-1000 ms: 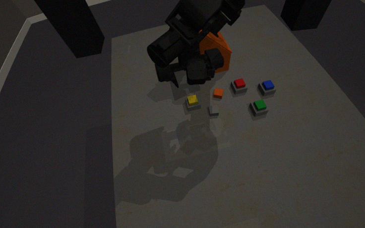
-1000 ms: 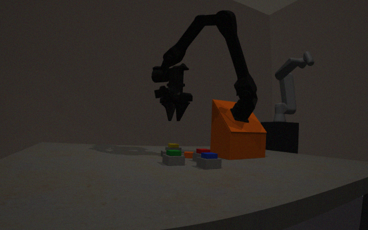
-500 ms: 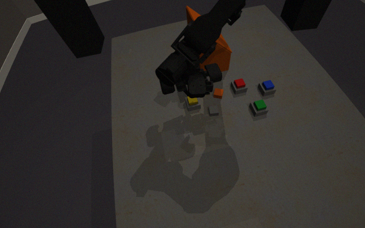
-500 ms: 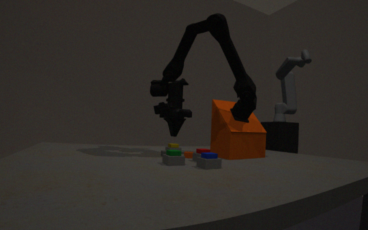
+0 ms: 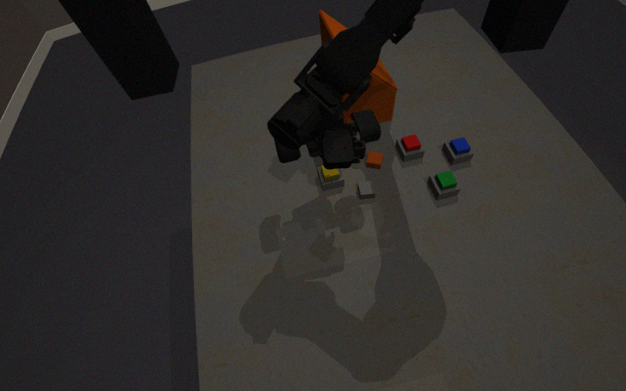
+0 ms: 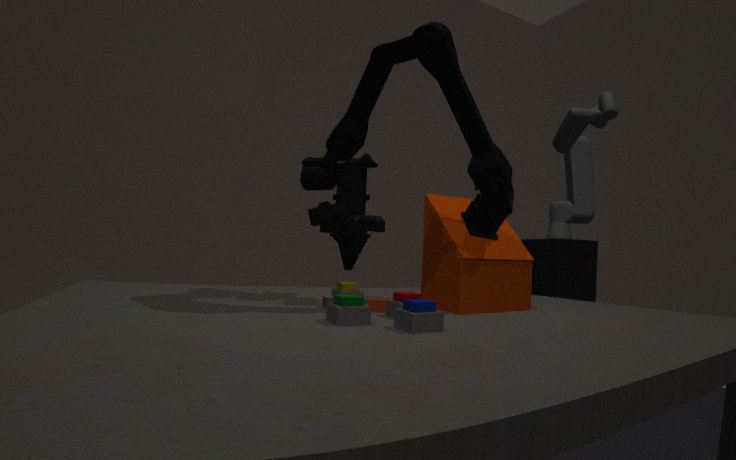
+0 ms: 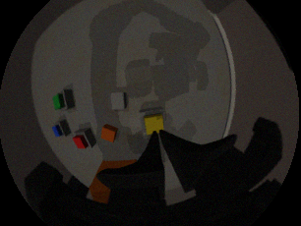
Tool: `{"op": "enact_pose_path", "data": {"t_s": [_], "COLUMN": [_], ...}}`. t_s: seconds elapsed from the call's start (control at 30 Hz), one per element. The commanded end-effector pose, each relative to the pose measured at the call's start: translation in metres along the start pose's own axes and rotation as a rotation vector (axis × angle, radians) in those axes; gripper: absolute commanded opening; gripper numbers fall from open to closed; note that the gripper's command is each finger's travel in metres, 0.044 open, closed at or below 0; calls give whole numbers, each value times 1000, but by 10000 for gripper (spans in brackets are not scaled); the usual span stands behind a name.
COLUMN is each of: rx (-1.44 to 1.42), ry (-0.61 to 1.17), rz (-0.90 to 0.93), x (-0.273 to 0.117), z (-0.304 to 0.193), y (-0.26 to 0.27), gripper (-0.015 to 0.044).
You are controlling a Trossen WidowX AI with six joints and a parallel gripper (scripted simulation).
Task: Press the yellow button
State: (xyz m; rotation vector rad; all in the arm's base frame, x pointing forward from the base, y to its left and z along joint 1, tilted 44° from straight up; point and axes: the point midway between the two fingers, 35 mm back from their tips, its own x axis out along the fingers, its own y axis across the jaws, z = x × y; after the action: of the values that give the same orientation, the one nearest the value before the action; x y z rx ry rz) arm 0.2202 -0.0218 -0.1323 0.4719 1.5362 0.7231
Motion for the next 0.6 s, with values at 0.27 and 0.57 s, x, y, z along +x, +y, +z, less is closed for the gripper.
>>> {"op": "enact_pose_path", "data": {"t_s": [0.27,0.57], "rx": [4,3], "ry": [-1,-1], "rz": [3,4], "x": [18,32], "z": [0,0], "y": [0,1], "gripper": [20,20]}}
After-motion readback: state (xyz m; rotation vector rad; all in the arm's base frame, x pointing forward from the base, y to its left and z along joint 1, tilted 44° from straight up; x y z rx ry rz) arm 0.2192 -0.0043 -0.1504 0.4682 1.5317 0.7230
